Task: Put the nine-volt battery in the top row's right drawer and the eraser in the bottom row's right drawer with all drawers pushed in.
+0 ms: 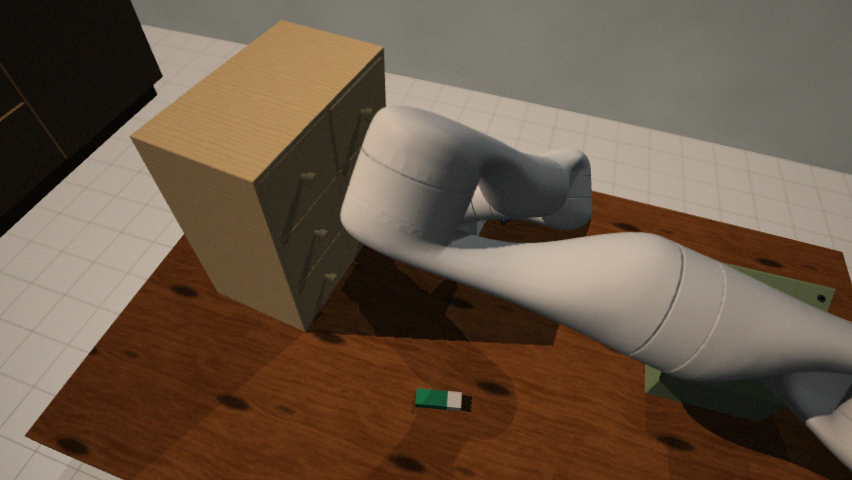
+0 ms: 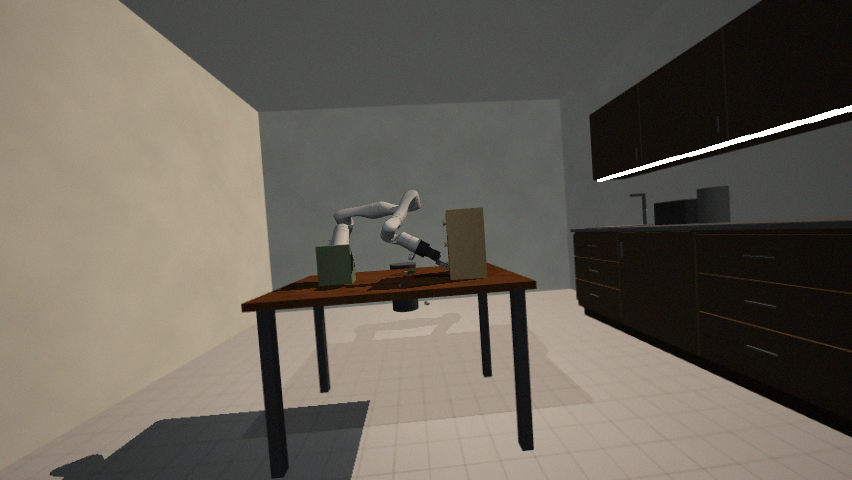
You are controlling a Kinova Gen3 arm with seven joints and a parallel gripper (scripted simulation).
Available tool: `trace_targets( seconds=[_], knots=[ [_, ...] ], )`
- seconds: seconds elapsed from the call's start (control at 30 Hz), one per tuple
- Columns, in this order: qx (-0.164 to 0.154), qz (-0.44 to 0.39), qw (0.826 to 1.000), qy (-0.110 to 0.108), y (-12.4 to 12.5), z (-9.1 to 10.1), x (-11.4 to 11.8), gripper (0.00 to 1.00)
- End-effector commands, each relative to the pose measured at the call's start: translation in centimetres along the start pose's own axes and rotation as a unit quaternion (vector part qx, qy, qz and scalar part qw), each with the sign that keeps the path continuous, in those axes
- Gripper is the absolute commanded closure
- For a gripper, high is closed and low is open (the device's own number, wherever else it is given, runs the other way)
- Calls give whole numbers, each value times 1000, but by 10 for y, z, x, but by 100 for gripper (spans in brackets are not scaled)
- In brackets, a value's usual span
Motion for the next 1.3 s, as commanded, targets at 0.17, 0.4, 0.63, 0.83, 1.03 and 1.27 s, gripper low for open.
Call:
trace_targets(
  seconds=[0.17,0.4,0.63,0.83,1.03,1.27],
  knots=[
    [-1,0,1000,0,-1,0,0,63],
    [-1,0,1000,0,0,2,0,63],
    [-1,0,1000,0,1,4,0,63],
    [-1,0,1000,0,4,9,-1,63],
    [-1,0,1000,0,7,15,-1,63],
    [-1,0,1000,0,11,21,-1,63]
  ],
)
Point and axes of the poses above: the point where the finger pads meet when closed, its own z axis back along the fingers, its own x axis across the jaws, y = z × x, the point moved 9 cm from there along z, back along the fingers, and after that the axes turned 7 degrees about -z, right-handed, at the moved point
